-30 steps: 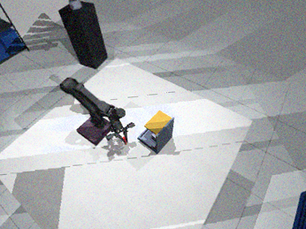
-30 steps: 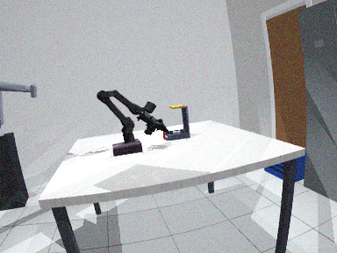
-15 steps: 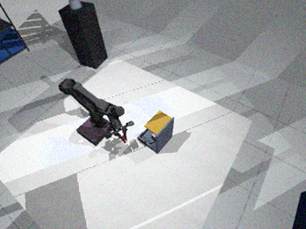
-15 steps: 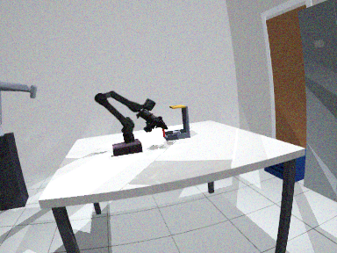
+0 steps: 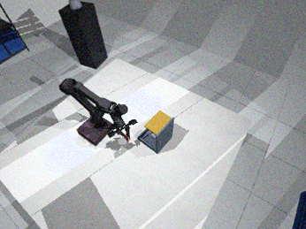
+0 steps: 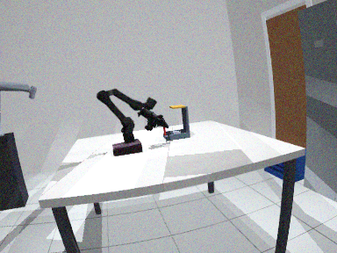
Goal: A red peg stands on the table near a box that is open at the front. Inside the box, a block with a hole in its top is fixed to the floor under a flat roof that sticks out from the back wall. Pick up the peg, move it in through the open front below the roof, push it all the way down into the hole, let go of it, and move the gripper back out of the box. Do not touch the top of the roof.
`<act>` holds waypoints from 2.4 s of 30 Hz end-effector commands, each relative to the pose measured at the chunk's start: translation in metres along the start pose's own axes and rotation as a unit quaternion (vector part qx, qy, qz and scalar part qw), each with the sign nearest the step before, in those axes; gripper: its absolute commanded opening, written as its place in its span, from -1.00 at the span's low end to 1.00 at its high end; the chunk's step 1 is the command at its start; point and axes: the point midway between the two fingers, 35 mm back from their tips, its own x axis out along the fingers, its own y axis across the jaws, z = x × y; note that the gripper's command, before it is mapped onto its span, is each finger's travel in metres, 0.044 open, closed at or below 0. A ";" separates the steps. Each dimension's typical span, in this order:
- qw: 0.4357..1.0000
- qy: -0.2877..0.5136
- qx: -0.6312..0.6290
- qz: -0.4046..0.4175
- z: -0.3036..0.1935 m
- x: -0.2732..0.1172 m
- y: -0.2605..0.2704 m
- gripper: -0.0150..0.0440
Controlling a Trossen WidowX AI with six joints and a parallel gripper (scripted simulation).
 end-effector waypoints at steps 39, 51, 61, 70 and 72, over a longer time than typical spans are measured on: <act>1.000 -0.002 -0.013 -0.025 -0.011 0.001 -0.084 -0.49; 0.999 -0.001 -0.018 -0.032 -0.008 0.000 -0.110 -0.49; 0.999 0.001 -0.022 -0.039 -0.003 -0.002 -0.133 -0.49; 0.999 0.004 -0.027 -0.046 0.003 -0.004 -0.153 -0.49; 0.999 0.004 -0.027 -0.047 0.005 -0.004 -0.158 -0.49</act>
